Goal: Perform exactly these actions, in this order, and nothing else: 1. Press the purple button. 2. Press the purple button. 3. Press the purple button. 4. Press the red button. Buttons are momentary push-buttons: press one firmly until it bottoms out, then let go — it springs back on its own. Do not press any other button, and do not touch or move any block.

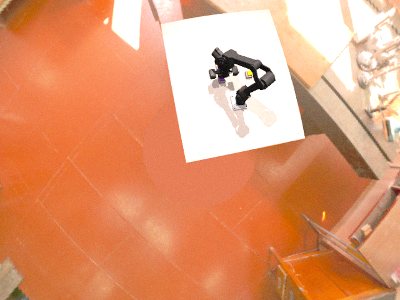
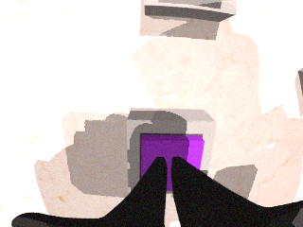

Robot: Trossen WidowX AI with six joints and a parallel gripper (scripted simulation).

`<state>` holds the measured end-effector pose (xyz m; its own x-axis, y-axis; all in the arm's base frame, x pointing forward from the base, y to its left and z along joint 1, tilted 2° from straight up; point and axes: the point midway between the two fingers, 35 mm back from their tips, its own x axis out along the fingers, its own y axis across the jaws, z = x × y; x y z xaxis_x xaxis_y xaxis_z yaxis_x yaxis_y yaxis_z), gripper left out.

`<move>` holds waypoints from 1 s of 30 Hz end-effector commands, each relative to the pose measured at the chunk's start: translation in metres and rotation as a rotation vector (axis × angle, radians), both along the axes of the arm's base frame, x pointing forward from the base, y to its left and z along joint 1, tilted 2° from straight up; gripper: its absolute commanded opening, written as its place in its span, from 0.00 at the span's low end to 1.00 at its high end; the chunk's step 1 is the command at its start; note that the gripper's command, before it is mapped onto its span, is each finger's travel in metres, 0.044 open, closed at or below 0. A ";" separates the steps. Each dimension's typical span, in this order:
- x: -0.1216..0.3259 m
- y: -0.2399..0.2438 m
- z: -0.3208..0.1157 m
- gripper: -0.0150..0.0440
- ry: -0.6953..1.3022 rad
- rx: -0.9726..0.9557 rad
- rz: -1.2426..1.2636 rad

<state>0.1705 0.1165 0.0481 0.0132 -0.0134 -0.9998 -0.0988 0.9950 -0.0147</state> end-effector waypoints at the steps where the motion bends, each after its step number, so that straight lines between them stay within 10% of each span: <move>1: -0.002 -0.002 -0.003 0.29 0.009 -0.011 0.004; 30: -0.001 -0.001 0.021 0.29 0.009 -0.011 0.004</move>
